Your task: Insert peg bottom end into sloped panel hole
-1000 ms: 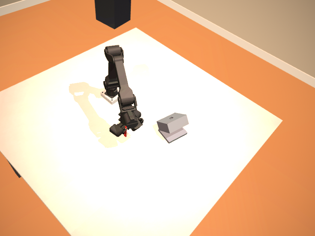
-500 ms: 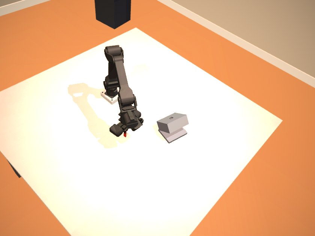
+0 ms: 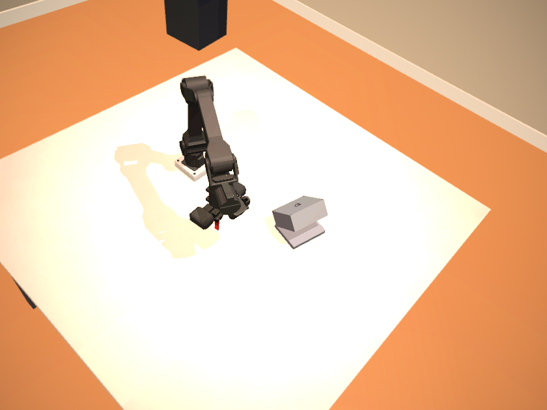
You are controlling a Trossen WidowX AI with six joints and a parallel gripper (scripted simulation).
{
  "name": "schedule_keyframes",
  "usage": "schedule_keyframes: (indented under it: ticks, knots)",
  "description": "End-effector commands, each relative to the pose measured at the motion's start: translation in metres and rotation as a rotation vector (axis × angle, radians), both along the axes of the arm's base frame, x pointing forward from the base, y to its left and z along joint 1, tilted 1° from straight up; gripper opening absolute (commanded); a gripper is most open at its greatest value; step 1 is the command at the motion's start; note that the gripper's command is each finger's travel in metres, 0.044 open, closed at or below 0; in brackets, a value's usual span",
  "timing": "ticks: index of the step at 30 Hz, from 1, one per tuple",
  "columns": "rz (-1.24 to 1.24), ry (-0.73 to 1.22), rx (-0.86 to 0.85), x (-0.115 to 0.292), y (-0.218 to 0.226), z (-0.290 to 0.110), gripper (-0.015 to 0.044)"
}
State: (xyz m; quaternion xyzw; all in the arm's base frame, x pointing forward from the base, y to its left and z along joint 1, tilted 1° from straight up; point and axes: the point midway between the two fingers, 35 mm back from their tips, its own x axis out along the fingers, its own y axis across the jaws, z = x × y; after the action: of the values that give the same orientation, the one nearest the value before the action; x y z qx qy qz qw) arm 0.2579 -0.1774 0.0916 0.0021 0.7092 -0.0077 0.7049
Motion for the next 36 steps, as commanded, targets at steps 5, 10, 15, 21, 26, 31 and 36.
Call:
schedule_keyframes:
  ticks: [5,10,15,21,26,31,36]
  knots:
    - [0.005,-0.012,-0.003,0.000,0.000,0.034,0.0000]
    - [0.007,-0.012,-0.003,-0.002,0.001,0.039,0.0000]
    - [0.055,-0.015,-0.014,0.000,0.004,0.040,0.0000]
    - [0.143,-0.020,-0.034,0.005,0.010,0.041,0.0000]
    - [0.216,-0.024,-0.051,0.009,0.015,0.042,0.0000]
    - [0.289,-0.028,-0.067,0.012,0.020,0.043,0.0000]
    - [0.362,-0.031,-0.085,0.016,0.025,0.044,0.0000]
